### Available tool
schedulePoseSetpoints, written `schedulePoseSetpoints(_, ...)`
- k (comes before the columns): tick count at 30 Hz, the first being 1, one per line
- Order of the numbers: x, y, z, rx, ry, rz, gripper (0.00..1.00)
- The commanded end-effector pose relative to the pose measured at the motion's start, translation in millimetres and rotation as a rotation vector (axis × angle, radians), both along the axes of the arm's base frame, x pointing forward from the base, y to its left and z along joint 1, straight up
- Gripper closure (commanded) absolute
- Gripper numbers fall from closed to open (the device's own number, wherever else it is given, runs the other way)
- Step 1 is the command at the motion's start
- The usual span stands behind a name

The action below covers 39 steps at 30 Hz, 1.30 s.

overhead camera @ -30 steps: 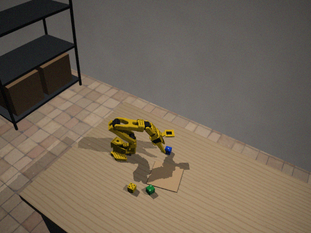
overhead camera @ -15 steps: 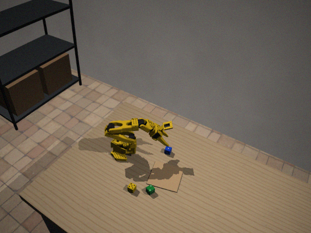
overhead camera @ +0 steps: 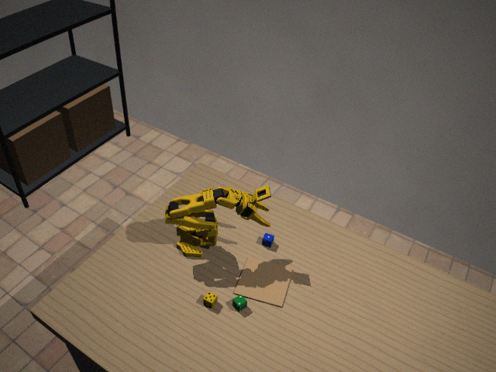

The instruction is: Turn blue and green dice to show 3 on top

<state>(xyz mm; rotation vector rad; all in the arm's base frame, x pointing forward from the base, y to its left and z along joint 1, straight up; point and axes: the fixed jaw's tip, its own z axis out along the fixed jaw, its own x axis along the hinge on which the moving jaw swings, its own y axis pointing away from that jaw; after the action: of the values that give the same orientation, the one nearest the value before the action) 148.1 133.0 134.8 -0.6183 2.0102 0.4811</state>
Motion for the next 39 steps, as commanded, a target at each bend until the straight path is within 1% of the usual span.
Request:
schedulePoseSetpoints(1, -1.0, 1, 4.7, 0.015, -0.012, 0.004, 0.65)
schedulePoseSetpoints(6, 1.1, -2, 5.3, -0.006, -0.02, 0.0, 0.65)
schedulePoseSetpoints(12, 7.7, -9, 7.2, -0.075, -0.042, -0.014, 0.65)
schedulePoseSetpoints(14, 7.7, -9, 7.2, -0.075, -0.042, -0.014, 0.65)
schedulePoseSetpoints(17, 12.9, -16, 8.8, -0.132, -0.057, -0.024, 0.65)
schedulePoseSetpoints(23, 26.0, -35, 12.8, -0.289, -0.084, -0.044, 0.65)
schedulePoseSetpoints(29, 40.4, -63, 17.3, -0.488, -0.092, -0.053, 0.65)
schedulePoseSetpoints(31, 40.4, -63, 17.3, -0.488, -0.092, -0.053, 0.65)
schedulePoseSetpoints(35, 49.0, -85, 20.3, -0.631, -0.077, -0.047, 0.65)
schedulePoseSetpoints(39, 55.4, -109, 22.7, -0.77, -0.046, -0.027, 0.65)
